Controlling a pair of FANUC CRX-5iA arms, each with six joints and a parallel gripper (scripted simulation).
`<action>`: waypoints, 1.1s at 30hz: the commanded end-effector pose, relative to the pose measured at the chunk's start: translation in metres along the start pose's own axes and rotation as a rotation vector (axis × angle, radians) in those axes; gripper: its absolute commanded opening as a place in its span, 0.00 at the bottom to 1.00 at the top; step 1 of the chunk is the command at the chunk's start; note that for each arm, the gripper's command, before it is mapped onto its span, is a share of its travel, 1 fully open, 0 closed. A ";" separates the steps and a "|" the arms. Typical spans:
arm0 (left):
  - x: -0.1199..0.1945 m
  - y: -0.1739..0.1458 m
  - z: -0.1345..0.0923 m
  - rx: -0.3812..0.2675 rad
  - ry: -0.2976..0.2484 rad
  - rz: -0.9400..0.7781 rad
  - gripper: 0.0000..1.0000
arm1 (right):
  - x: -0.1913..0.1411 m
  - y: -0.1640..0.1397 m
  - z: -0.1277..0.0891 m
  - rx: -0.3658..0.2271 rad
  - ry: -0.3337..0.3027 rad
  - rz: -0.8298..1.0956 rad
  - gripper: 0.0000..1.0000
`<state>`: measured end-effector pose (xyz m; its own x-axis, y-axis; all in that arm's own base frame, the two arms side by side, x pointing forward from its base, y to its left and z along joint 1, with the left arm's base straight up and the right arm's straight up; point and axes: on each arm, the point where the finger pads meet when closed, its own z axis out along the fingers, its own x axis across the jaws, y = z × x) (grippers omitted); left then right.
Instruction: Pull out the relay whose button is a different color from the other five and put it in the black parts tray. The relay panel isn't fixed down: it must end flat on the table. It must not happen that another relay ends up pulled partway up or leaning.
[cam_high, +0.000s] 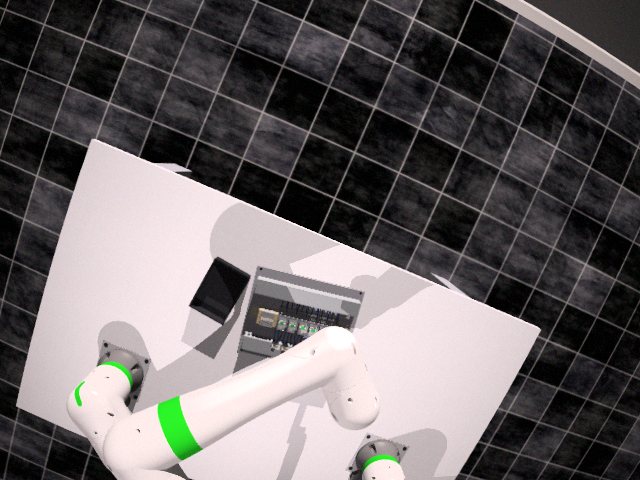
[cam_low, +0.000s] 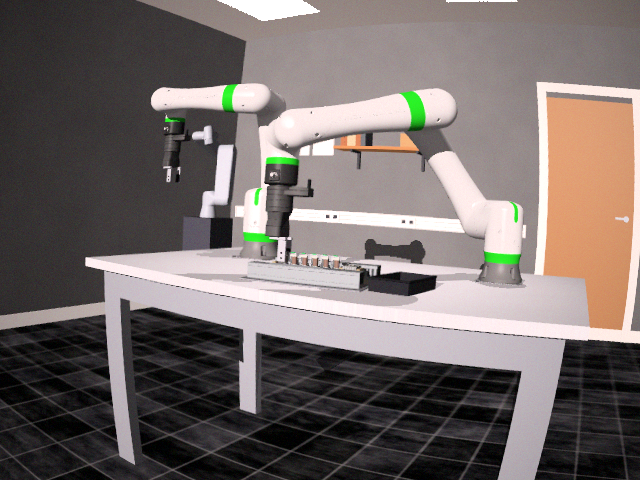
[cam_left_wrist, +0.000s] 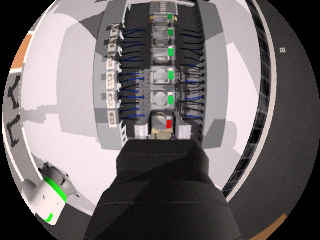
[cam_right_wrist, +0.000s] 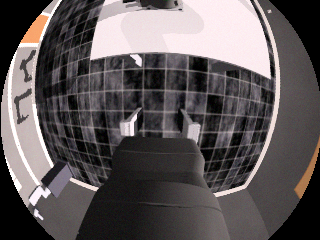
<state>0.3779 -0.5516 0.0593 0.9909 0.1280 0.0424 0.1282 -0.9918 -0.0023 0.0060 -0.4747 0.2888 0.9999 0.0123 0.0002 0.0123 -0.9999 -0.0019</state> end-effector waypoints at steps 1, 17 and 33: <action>0.001 0.001 -0.001 -0.002 -0.007 0.000 0.00 | 0.000 0.000 -0.001 -0.002 0.000 0.000 1.00; 0.001 0.001 -0.002 -0.002 -0.031 0.000 0.00 | 0.000 0.000 -0.001 -0.002 0.000 0.000 1.00; 0.002 0.001 -0.002 -0.002 -0.054 0.000 0.00 | 0.000 0.000 -0.001 -0.002 0.000 0.000 1.00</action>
<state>0.3794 -0.5514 0.0596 0.9917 0.1281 -0.0076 0.1281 -0.9918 -0.0023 0.0060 -0.4747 0.2888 0.9999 0.0123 0.0002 0.0123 -0.9999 -0.0019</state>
